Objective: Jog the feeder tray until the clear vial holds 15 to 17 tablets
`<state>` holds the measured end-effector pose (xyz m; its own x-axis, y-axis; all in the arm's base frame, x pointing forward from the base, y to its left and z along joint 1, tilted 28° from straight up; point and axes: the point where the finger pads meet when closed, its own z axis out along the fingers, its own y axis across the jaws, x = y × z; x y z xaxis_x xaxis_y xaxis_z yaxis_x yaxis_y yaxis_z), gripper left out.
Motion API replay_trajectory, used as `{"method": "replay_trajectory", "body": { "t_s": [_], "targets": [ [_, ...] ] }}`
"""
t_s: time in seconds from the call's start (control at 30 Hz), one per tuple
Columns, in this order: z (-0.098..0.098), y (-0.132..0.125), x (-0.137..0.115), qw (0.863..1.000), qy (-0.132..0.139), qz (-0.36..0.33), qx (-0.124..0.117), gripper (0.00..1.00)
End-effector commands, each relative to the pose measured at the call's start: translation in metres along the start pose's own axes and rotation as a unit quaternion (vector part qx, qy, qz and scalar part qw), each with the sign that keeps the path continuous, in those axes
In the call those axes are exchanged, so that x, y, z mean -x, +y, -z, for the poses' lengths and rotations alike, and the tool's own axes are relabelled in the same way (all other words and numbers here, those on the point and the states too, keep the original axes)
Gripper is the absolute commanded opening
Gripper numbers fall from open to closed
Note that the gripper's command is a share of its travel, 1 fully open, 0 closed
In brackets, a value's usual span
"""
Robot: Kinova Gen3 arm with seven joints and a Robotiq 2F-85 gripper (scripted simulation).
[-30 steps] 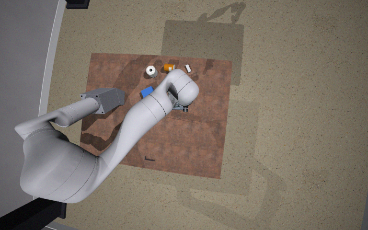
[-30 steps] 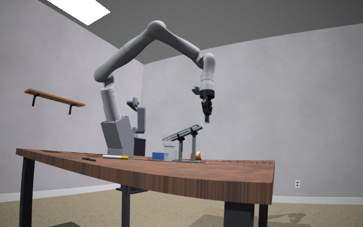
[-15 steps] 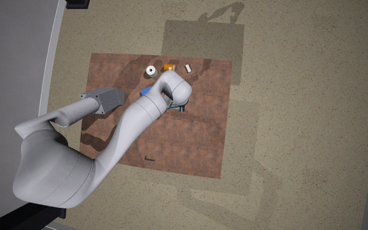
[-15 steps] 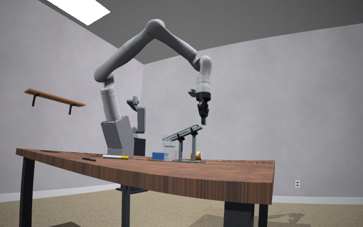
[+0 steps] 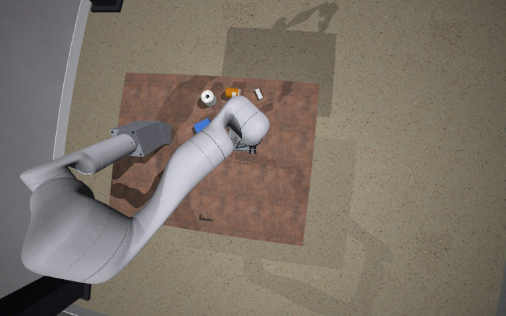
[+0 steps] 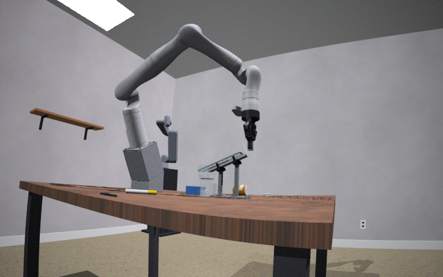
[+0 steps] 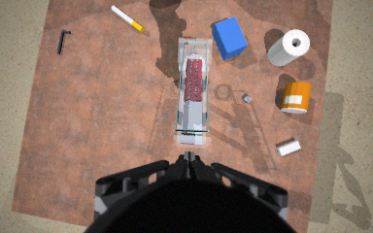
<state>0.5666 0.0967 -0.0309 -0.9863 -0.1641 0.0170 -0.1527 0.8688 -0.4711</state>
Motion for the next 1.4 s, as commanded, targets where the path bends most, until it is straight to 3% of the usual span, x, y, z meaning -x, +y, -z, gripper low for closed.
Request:
{"method": "replay_trajectory", "body": {
  "t_s": [0.0,0.43,0.9,1.37],
  "targets": [
    [0.002,0.002,0.009,1.000,-0.002,-0.003,0.001,0.00],
    [0.003,0.002,0.010,1.000,-0.002,-0.003,0.001,0.00],
    [-0.008,0.002,-0.016,1.000,-0.002,-0.003,0.001,0.00],
    [0.002,0.002,0.009,1.000,-0.002,-0.003,0.001,0.00]
  ]
}}
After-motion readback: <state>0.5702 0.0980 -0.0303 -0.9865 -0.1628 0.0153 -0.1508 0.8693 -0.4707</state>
